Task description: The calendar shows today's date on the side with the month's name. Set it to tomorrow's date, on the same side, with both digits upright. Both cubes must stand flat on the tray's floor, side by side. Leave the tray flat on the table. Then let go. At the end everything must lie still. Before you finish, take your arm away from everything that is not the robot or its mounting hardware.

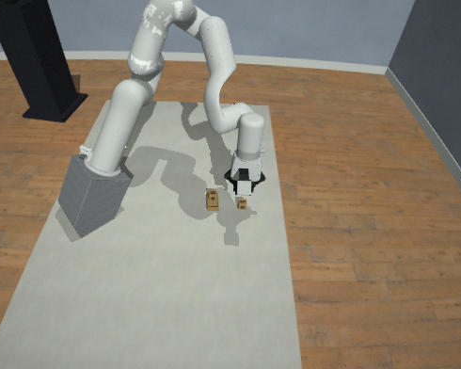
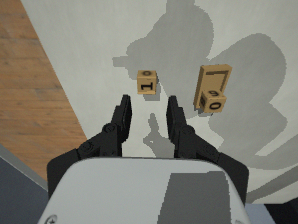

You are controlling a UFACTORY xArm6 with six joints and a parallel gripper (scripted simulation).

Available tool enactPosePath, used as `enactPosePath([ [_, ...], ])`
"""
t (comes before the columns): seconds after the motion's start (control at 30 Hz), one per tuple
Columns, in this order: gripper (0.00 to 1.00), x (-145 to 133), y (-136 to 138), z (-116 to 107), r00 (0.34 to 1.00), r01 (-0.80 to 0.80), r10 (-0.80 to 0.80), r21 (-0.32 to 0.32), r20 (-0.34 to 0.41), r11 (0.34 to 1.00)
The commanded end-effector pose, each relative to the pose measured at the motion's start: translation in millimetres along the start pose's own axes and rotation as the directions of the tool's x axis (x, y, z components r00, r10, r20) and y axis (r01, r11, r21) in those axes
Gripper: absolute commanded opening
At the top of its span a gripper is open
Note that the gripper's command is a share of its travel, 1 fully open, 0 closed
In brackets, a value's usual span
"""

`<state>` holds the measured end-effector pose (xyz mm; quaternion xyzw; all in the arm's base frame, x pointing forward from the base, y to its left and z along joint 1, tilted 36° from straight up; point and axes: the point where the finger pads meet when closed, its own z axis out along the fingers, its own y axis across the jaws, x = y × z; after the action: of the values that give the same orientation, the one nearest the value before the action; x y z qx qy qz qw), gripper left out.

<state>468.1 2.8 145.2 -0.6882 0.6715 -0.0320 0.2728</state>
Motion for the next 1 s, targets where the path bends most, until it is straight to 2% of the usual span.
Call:
enactPosePath([
  [0.0,0.47,-2.0,-2.6,-1.4,0.994,0.000,0.001,0.004,-0.108,1.000],
  [0.1,0.47,-4.6,-4.9,-2.1,0.991,0.004,-0.002,0.016,-0.136,1.000],
  [0.53,0.47,-6.5,-4.5,-2.2,0.988,0.002,-0.001,0.009,-0.153,1.000],
  [0.97,0.47,-4.9,-4.2,-2.6,0.965,-0.006,0.003,-0.009,-0.264,1.000],
])
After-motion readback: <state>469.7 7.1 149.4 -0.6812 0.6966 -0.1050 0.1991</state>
